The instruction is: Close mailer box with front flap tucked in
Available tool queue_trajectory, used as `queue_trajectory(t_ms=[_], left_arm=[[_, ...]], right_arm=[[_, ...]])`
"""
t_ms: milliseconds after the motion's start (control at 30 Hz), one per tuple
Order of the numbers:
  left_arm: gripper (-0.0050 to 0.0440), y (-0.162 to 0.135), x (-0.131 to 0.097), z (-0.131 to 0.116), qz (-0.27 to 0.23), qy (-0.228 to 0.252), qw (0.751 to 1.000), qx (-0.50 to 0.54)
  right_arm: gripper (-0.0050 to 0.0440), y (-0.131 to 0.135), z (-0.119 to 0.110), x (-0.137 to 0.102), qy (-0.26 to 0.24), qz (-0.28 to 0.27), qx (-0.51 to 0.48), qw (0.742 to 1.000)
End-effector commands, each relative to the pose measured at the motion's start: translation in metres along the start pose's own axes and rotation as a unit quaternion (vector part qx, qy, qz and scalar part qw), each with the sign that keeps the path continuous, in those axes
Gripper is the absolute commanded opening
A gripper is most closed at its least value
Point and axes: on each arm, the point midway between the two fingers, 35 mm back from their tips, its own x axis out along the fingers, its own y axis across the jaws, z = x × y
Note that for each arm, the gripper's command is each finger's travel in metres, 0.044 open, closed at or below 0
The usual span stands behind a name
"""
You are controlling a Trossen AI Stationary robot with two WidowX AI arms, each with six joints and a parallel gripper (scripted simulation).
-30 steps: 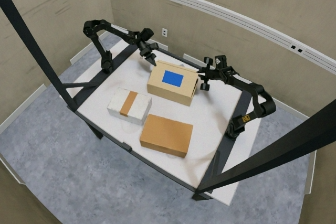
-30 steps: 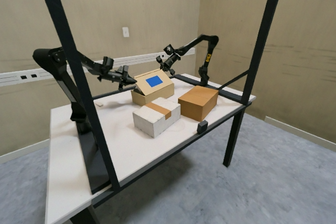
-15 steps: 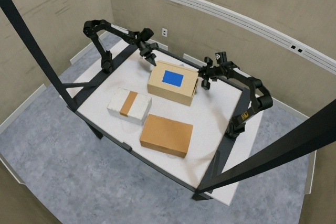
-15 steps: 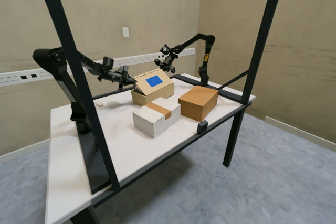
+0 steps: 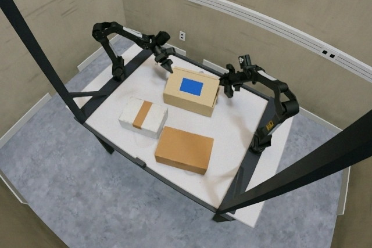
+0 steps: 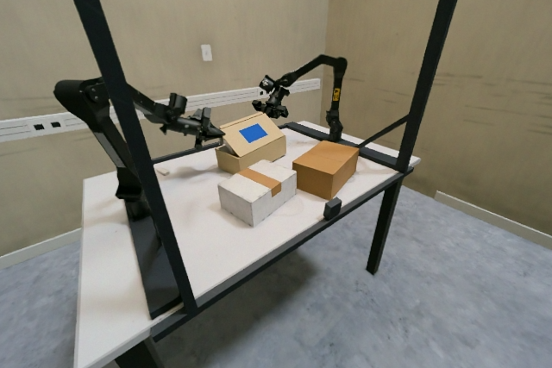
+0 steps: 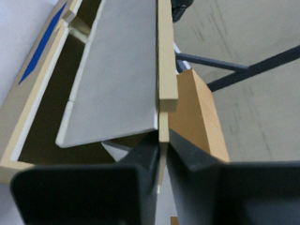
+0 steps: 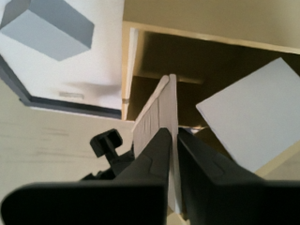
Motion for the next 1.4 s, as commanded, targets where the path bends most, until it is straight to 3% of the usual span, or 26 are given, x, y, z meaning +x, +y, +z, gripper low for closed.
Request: queue_trajectory(t_ms=[0,433,1367], left_arm=[[-0.0050,-0.005,-0.003,0.006,-0.003,-0.007,1.000,0.010],[-0.0050,0.001,-0.002,0.002,-0.002,-0.003,1.000,0.004],[-0.0050,0.025,0.000,0.000,-0.055,-0.001,0.996,-0.068]], right_arm=[[-0.0050,-0.001,-0.006,0.001,0.006,-0.014,0.009,1.000],[-0.0050,-0.005,0.002,0.004,0.001,-0.019,0.013,1.000],[-0.0050,0.005,0.018,0.014,0.019,-0.062,0.082,0.995]])
